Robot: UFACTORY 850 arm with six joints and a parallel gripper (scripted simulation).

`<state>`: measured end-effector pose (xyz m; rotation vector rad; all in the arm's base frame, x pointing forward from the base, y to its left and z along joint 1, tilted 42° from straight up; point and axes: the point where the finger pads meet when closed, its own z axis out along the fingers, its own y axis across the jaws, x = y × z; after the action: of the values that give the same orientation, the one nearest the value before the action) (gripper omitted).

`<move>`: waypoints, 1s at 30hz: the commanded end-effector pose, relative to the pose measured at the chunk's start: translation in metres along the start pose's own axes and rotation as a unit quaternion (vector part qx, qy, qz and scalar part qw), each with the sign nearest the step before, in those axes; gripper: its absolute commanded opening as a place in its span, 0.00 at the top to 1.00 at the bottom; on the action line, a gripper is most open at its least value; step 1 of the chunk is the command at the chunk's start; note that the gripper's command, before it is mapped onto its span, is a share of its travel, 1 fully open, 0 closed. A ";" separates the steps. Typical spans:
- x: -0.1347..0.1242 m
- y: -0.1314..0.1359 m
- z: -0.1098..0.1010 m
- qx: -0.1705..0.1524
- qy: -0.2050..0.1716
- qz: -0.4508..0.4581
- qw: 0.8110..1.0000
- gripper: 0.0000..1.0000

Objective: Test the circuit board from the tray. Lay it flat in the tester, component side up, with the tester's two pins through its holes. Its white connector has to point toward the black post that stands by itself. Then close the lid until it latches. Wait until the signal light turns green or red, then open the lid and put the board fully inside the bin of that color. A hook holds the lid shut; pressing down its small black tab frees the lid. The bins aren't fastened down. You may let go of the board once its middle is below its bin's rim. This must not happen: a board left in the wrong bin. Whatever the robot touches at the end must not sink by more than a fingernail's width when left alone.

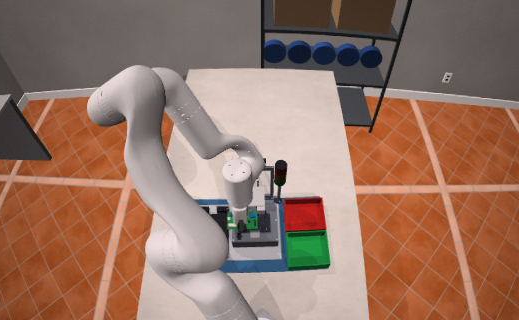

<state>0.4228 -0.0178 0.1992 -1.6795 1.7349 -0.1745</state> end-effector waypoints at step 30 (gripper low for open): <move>0.044 -0.016 -0.003 0.000 -0.001 0.000 1.000 0.21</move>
<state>0.4381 -0.0613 0.1928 -1.6801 1.7336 -0.1719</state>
